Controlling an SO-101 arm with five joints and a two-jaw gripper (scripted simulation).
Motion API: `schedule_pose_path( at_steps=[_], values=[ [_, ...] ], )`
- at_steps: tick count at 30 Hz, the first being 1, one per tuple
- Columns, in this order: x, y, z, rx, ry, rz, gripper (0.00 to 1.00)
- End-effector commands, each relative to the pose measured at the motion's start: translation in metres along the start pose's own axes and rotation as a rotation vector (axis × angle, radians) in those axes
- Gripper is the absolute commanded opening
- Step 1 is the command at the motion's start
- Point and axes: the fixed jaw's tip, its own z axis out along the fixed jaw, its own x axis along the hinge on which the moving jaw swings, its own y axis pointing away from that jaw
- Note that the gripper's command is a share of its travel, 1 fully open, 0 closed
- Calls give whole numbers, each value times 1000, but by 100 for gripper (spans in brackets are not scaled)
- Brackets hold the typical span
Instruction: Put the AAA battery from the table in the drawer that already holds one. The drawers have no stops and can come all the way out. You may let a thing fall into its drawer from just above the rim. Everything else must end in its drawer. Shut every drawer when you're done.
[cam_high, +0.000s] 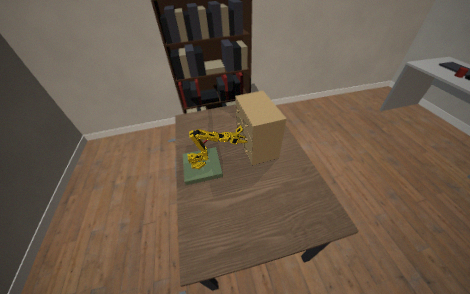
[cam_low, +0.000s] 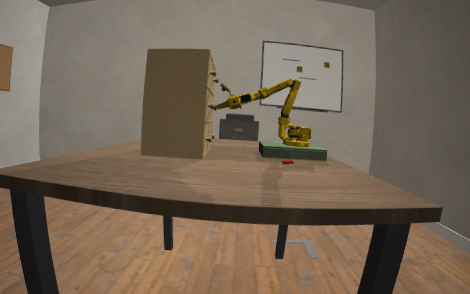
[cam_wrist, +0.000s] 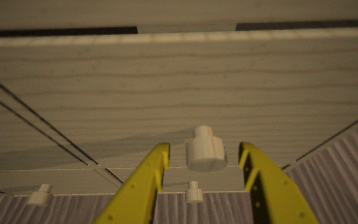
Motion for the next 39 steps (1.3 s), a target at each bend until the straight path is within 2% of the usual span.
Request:
schedule_pose_path(
  at_steps=[1, 28, 39],
  values=[
    [7, 2, 0, -8, 19, 2, 21],
    [7, 2, 0, -8, 19, 2, 21],
    [7, 2, 0, -8, 19, 2, 13]
  ],
)
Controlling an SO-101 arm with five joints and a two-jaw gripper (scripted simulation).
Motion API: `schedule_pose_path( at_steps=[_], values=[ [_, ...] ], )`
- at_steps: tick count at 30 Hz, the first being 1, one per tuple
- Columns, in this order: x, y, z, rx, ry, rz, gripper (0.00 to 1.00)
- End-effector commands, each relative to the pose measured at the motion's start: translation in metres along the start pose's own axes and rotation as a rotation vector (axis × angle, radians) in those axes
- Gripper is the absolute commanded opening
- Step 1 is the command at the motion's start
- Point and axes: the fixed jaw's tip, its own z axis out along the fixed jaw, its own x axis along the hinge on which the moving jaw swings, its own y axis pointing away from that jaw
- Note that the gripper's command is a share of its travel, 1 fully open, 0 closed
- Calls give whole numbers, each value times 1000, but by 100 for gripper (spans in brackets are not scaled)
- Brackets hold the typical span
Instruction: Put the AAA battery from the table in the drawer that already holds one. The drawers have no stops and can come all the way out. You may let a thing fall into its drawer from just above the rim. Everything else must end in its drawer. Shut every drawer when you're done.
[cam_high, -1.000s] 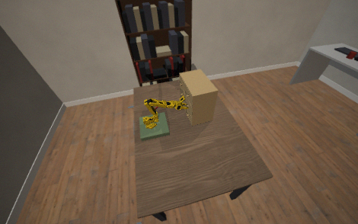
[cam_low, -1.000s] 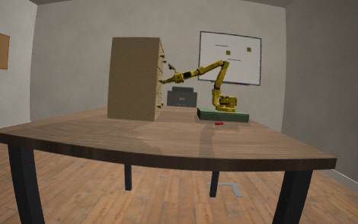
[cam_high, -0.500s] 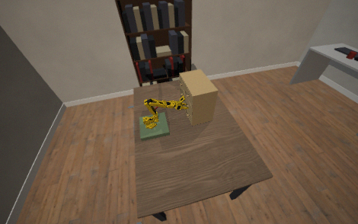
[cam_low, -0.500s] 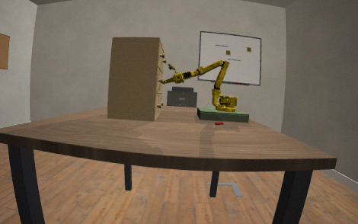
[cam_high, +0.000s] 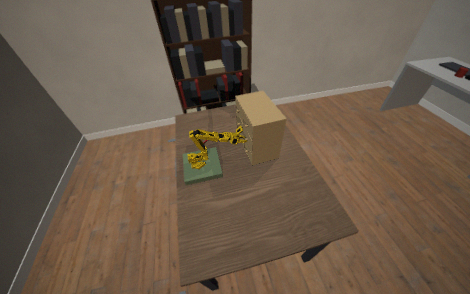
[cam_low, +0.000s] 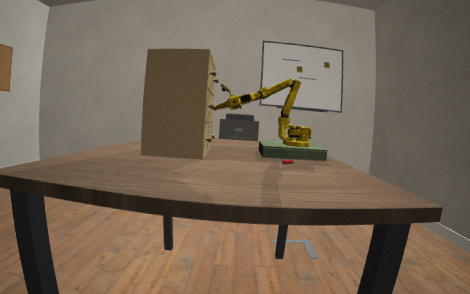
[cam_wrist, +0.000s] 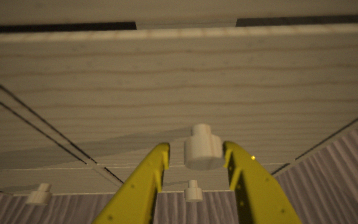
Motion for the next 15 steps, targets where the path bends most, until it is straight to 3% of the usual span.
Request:
schedule_pose_path(
  at_steps=[1, 15],
  values=[
    [6, 3, 0, -10, 15, 1, 13],
    [6, 3, 0, -10, 15, 1, 4]
  ],
)
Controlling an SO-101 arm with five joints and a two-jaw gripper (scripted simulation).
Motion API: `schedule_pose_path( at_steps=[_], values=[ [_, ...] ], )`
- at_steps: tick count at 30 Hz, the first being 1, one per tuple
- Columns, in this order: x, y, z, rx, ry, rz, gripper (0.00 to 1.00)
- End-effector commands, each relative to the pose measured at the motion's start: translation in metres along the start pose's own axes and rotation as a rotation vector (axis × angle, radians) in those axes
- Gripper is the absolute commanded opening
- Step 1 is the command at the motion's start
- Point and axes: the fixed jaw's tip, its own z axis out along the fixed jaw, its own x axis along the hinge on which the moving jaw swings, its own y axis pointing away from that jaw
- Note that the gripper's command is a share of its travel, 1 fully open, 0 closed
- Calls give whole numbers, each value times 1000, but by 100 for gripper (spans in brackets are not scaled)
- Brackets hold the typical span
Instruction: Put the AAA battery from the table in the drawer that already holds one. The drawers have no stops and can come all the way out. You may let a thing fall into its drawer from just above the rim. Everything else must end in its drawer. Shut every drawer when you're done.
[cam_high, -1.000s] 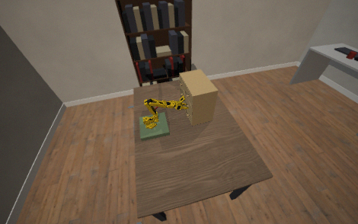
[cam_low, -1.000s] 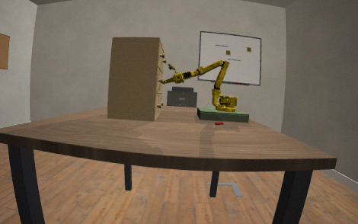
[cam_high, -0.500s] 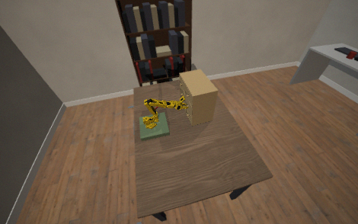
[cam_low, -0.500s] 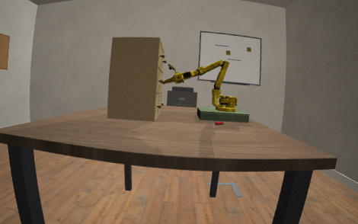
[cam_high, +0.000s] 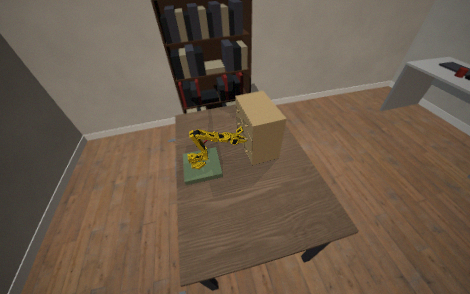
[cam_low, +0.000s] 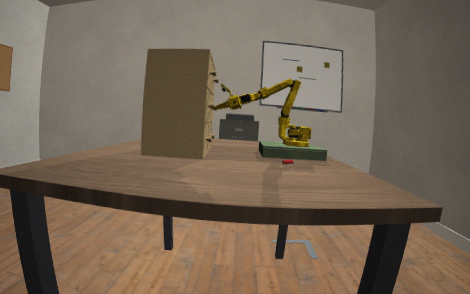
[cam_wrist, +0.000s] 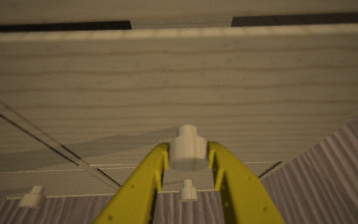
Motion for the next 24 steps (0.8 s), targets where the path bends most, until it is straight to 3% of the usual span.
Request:
schedule_pose_path(
  at_steps=[1, 24],
  values=[
    [6, 8, 0, -27, 15, -3, 4],
    [6, 8, 0, -27, 15, -3, 0]
  ],
)
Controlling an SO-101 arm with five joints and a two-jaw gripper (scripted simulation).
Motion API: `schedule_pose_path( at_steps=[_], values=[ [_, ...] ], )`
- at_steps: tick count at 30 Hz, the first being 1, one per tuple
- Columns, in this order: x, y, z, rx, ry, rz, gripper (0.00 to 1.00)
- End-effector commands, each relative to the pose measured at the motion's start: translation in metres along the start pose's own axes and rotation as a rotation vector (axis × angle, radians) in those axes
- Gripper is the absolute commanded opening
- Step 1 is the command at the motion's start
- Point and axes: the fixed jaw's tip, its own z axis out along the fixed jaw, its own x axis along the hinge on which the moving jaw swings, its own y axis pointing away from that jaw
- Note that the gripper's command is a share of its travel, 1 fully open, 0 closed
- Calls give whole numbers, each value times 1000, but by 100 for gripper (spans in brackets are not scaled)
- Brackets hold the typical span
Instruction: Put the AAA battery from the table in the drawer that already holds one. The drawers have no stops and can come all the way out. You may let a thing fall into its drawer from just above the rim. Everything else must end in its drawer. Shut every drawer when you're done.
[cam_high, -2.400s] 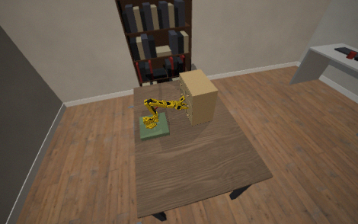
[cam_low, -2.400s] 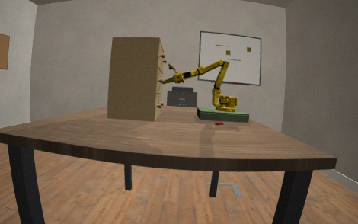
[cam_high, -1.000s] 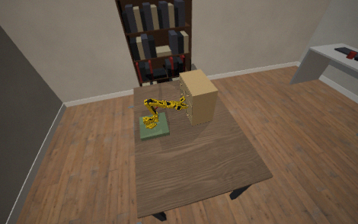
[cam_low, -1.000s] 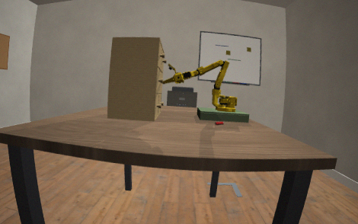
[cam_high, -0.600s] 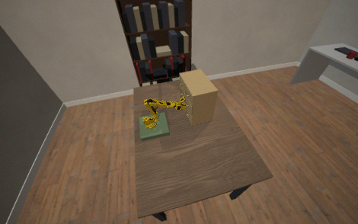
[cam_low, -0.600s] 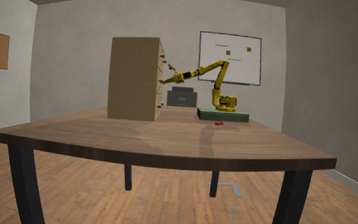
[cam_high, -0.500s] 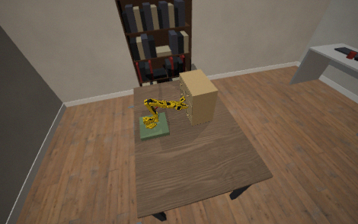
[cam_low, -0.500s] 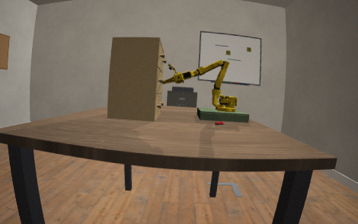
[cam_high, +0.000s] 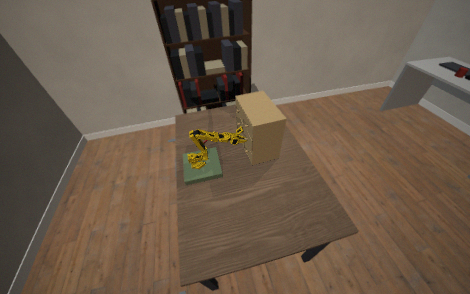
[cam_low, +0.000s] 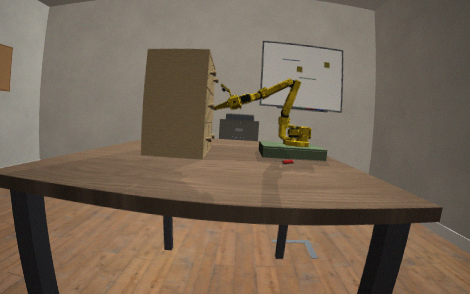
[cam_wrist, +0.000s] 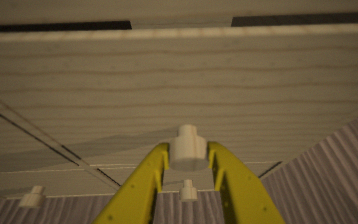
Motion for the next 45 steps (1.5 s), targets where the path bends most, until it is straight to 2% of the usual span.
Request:
schedule_pose_path(
  at_steps=[1, 16, 35, 45],
  values=[
    [6, 8, 0, -27, 15, -3, 0],
    [3, 1, -9, -6, 14, -3, 0],
    [3, 0, -10, -3, 14, -3, 0],
    [5, 0, -16, -2, 14, -2, 0]
  ],
)
